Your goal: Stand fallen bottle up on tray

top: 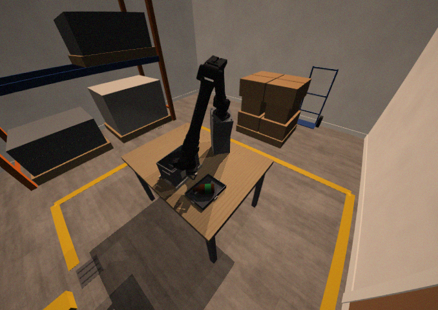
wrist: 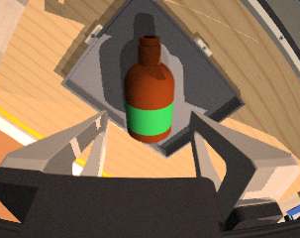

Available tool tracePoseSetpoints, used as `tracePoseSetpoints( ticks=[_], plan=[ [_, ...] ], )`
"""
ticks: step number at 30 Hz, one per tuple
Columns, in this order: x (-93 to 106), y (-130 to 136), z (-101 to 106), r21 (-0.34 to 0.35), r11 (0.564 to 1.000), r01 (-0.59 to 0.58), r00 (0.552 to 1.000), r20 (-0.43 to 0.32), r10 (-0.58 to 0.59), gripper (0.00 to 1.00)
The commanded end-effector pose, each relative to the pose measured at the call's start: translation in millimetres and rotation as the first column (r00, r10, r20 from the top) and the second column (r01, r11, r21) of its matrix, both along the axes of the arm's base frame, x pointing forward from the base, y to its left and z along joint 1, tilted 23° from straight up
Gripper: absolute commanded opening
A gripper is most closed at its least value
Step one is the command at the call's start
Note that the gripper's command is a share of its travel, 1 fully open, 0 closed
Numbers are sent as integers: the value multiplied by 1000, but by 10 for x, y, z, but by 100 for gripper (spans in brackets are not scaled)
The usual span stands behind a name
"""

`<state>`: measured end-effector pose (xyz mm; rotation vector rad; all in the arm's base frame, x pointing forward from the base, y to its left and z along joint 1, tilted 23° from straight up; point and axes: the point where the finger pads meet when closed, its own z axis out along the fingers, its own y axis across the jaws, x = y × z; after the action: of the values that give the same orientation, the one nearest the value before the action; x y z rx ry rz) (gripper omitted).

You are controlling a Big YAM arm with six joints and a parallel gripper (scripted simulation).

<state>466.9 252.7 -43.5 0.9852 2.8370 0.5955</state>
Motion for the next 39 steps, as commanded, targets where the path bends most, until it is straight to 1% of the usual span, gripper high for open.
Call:
tracePoseSetpoints(
  ticks=[1,22,26,33,39],
  plan=[
    [0,88,33,5,1000,-6,1000,-1,6,61],
    [1,89,29,5,1000,-6,1000,-1,6,61],
    [9,99,-36,4,1000,-5,1000,-5,5,61],
    [96,149,-28,13,1000,-4,1000,16,3,61],
    [110,181,-142,11,1000,-3,1000,15,3,61]
  ],
)
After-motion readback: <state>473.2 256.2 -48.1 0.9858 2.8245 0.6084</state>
